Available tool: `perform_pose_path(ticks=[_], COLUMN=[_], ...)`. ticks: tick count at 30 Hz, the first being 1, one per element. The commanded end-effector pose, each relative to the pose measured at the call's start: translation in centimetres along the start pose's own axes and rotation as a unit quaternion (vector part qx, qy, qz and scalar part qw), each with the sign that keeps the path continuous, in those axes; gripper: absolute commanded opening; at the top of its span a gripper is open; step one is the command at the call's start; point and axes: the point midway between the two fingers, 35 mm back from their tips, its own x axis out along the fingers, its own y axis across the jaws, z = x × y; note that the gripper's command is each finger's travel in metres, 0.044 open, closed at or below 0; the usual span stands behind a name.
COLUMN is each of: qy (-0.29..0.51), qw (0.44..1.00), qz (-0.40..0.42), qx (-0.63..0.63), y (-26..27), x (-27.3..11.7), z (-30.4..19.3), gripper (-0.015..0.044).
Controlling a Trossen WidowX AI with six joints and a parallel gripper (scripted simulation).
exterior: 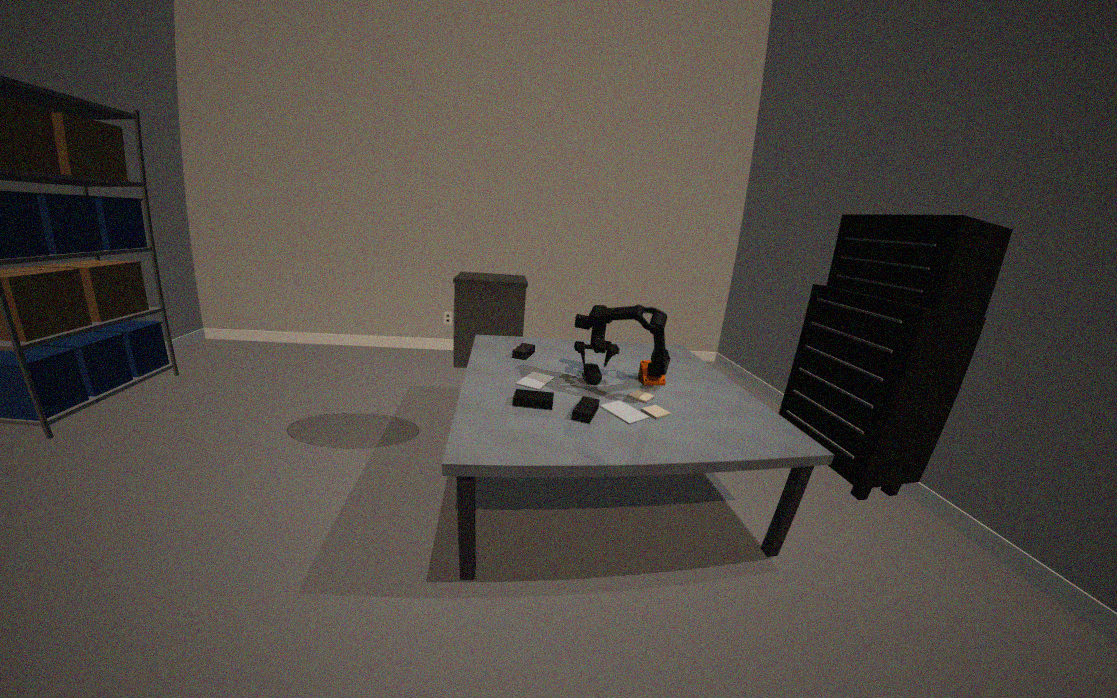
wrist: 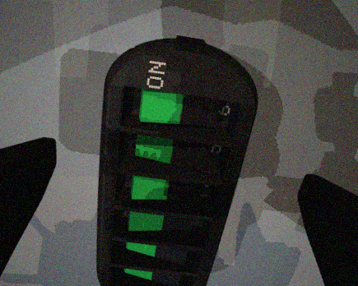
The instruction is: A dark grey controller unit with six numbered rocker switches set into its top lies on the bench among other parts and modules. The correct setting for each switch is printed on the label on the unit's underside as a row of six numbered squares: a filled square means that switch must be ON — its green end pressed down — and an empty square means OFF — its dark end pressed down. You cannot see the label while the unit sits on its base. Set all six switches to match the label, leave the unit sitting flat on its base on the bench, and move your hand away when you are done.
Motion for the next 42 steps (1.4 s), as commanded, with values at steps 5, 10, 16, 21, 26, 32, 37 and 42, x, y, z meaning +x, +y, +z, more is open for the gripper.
perform_pose_path(ticks=[5, 10, 16, 21, 26, 32, 37, 42], qy=[0.003, 0.003, 0.003, 0.003, 0.003, 0.002, 0.002, 0.002], qw=[1.0, 1.0, 1.0, 1.0, 1.0, 1.0, 1.0, 1.0], qz=[0.0, 0.0, 0.0, 0.0, 0.0, -0.001, -0.001, -0.001], qx=[0.0, 0.0, 0.0, 0.0, 0.0, 0.002, 0.002, 0.002], y=[0.0, 0.0, 0.0, 0.0, 0.0, 0.0, 0.0, 0.0], x=[-3.9, -4.0, -4.0, -4.0, -4.5, -8.5, -9.0, -9.0], z=[-5.8, -6.0, -6.0, -6.0, -6.0, -6.0, -6.0, -6.0], gripper=[0.044, 0.044, 0.044, 0.044, 0.044, 0.044, 0.0414, 0.0282])
